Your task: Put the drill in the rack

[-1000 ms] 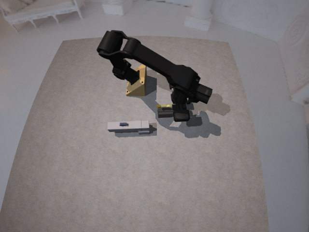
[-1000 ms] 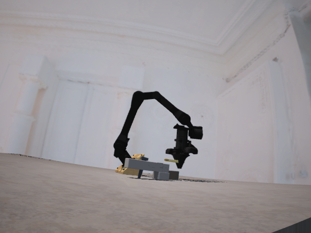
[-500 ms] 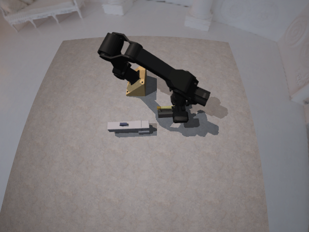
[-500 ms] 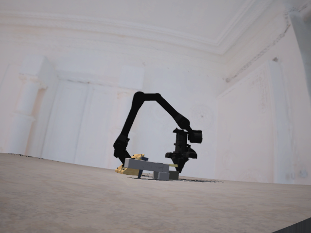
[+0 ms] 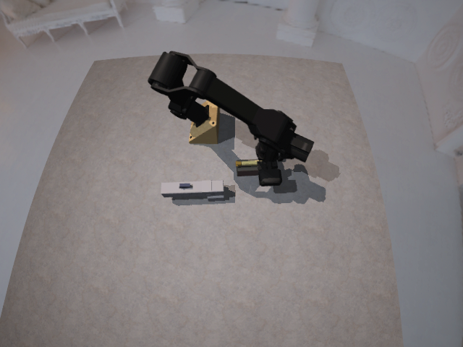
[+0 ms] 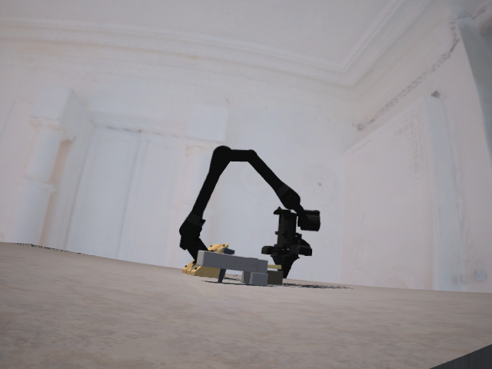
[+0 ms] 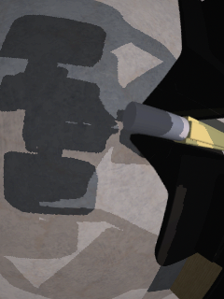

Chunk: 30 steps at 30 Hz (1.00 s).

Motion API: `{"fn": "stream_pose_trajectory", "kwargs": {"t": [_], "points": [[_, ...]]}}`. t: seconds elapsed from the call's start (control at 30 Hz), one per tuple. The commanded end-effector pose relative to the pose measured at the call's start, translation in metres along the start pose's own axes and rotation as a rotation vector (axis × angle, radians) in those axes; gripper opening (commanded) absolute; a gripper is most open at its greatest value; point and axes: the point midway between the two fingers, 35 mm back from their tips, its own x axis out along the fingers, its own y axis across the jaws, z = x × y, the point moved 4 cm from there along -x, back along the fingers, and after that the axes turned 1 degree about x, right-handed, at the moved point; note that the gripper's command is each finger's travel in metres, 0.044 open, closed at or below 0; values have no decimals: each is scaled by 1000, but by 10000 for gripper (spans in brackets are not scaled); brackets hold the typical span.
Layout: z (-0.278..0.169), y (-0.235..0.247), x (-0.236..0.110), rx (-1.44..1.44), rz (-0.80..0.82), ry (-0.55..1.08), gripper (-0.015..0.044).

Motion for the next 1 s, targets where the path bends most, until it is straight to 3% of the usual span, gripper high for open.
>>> {"fn": "stream_pose_trajectory", "kwargs": {"t": [0.0, 0.7, 0.97], "points": [[-1, 0, 6, -7, -3, 8, 0], [-4, 1, 20, -7, -3, 8, 0], [1, 2, 14, -7, -8, -6, 210]]}}
